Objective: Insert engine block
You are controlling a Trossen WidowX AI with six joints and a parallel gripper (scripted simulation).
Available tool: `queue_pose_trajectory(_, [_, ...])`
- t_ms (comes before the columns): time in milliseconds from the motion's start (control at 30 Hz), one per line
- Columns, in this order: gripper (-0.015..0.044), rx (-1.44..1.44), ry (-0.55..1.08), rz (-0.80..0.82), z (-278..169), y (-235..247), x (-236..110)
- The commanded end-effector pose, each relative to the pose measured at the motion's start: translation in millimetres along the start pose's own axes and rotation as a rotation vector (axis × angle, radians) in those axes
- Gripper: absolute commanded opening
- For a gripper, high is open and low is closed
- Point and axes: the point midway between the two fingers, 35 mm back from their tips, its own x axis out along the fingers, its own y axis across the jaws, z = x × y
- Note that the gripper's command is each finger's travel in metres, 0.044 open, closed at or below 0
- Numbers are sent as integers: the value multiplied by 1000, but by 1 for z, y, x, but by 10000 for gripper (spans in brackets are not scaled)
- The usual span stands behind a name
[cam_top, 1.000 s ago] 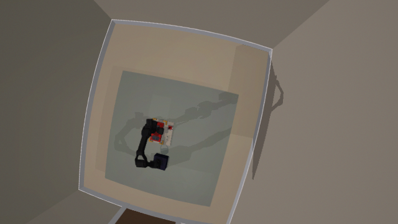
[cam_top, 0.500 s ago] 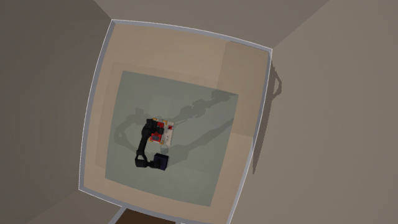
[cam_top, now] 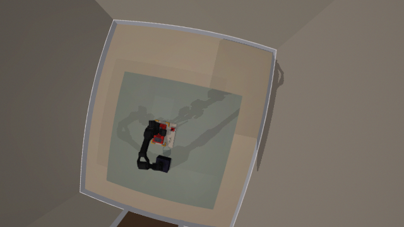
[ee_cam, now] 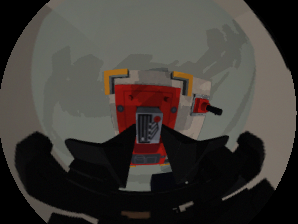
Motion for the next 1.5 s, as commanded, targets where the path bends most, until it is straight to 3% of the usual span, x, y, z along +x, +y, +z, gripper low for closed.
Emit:
queue_pose_trajectory(0, [158, 1, 1, 5, 0, 1, 1])
queue_pose_trajectory(267, [158, 1, 1, 5, 0, 1, 2])
queue_pose_trajectory(633, [440, 0, 0, 0, 0, 0, 1])
queue_pose_trajectory(1333, [440, 1, 1, 5, 0, 1, -12])
queue_pose_trajectory(1467, [335, 1, 1, 5, 0, 1, -12])
